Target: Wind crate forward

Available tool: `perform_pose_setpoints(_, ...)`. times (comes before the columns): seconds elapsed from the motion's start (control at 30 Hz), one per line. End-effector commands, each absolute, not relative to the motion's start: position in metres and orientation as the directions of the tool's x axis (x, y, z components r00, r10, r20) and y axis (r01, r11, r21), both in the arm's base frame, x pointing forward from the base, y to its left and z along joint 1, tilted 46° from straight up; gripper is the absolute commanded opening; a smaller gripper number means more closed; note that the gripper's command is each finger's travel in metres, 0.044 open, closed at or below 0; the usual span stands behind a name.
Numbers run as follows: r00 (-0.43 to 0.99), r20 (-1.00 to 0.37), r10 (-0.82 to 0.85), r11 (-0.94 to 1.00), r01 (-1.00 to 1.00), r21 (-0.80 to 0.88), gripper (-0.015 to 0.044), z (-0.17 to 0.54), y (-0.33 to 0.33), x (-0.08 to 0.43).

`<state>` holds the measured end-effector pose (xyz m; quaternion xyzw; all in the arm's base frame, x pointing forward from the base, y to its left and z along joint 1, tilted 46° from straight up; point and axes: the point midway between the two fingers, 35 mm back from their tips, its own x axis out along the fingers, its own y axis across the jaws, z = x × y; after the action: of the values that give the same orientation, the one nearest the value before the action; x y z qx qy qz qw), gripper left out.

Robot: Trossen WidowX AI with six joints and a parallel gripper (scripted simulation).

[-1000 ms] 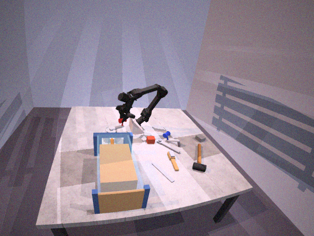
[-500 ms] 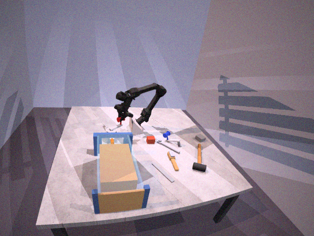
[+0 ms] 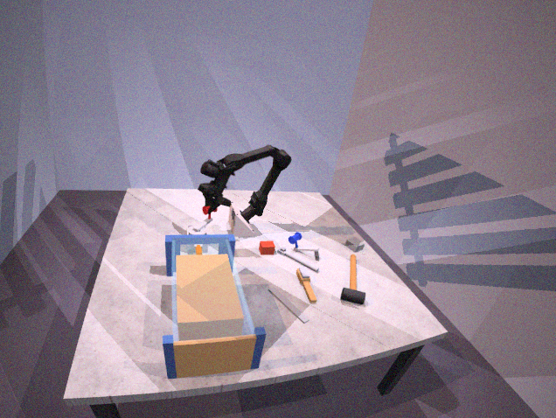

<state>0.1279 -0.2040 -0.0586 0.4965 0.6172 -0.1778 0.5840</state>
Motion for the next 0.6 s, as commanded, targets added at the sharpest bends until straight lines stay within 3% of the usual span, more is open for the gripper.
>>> perform_pose_setpoints(0.0, 0.152, -0.905, 0.398, 0.460, 0.820, 0.340, 0.0000, -0.067, -0.209, 0.122)
perform_pose_setpoints(0.57, 0.151, -0.906, 0.396, 0.461, 0.820, 0.339, 0.0000, -0.082, -0.226, 0.115)
